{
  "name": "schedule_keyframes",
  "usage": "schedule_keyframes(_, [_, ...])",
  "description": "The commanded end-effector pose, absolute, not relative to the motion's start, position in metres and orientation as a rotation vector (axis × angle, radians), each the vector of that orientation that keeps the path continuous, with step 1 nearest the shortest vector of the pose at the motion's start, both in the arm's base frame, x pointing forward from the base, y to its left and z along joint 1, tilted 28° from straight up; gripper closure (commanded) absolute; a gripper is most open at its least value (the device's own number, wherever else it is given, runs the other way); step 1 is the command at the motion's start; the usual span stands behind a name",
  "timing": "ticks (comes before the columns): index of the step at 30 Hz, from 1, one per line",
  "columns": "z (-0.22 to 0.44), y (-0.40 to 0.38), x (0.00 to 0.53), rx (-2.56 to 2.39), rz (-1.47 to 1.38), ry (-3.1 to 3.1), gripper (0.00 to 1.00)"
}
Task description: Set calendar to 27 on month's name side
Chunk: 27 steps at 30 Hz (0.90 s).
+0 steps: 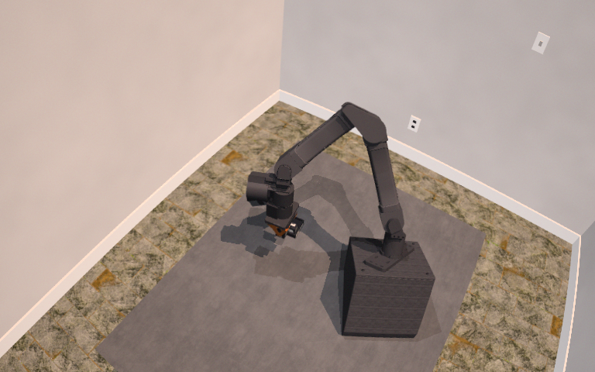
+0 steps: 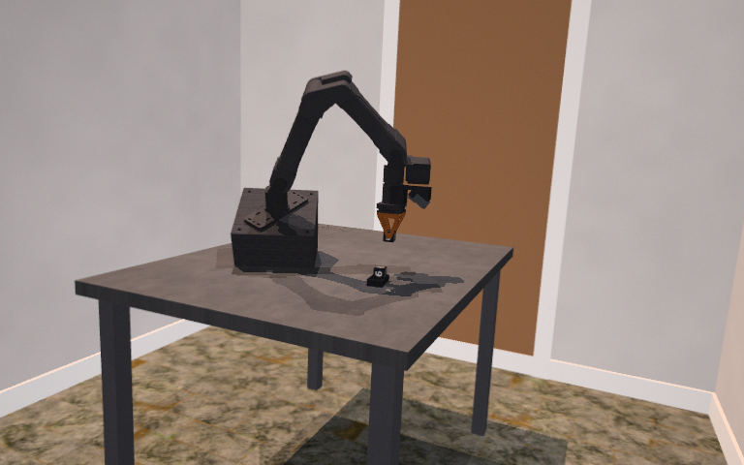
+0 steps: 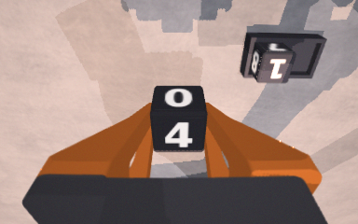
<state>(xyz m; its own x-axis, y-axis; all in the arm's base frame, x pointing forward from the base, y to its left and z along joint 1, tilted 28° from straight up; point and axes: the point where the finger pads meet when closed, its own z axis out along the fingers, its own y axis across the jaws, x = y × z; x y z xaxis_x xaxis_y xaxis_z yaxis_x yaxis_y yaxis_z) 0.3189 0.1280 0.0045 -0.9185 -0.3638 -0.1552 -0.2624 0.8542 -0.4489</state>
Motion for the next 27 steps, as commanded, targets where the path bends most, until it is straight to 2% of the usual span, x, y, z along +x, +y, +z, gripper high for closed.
schedule_keyframes(1, [0.003, 0.130, 0.322, -0.480, -0.618, 2.785, 0.74])
schedule_keyframes(27, [-0.072, 0.099, 0.347, -0.480, -0.620, 2.784, 0.74])
